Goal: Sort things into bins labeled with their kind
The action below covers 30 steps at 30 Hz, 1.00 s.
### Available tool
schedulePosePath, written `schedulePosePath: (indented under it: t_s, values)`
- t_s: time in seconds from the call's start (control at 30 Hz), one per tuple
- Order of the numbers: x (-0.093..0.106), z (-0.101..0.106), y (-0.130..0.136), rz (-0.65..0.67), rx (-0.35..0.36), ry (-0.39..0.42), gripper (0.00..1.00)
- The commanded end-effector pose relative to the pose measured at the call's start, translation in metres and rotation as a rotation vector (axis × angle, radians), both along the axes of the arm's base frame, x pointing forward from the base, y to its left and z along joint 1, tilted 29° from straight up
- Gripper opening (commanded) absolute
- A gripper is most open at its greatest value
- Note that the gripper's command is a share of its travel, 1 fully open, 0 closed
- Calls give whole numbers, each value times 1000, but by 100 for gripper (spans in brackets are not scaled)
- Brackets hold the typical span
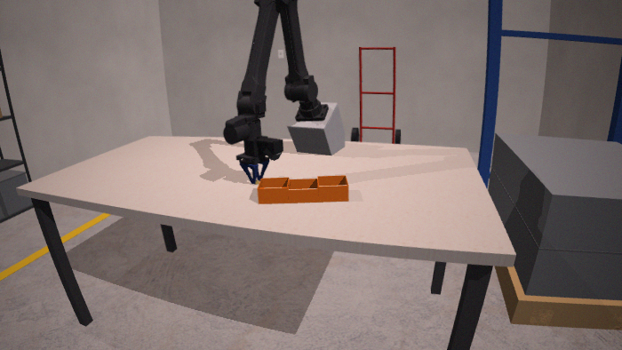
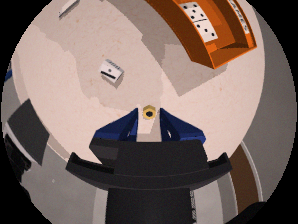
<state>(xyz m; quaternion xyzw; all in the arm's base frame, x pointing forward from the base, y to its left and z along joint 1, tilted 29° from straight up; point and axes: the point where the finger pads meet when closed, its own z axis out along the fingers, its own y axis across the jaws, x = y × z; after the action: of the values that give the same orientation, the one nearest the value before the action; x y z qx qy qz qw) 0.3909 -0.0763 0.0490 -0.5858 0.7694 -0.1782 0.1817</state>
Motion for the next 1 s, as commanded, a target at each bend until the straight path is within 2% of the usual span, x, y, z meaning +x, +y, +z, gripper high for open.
schedulePosePath:
  t_s: [0.0, 0.03, 0.17, 0.2, 0.97]
  values:
    - [15, 9, -2, -3, -3, -26, 30]
    - [9, 8, -1, 0, -4, -22, 11]
    - [9, 8, -1, 0, -4, -22, 11]
    - [16, 9, -2, -3, -4, -27, 11]
    - [18, 9, -2, -3, -4, -31, 11]
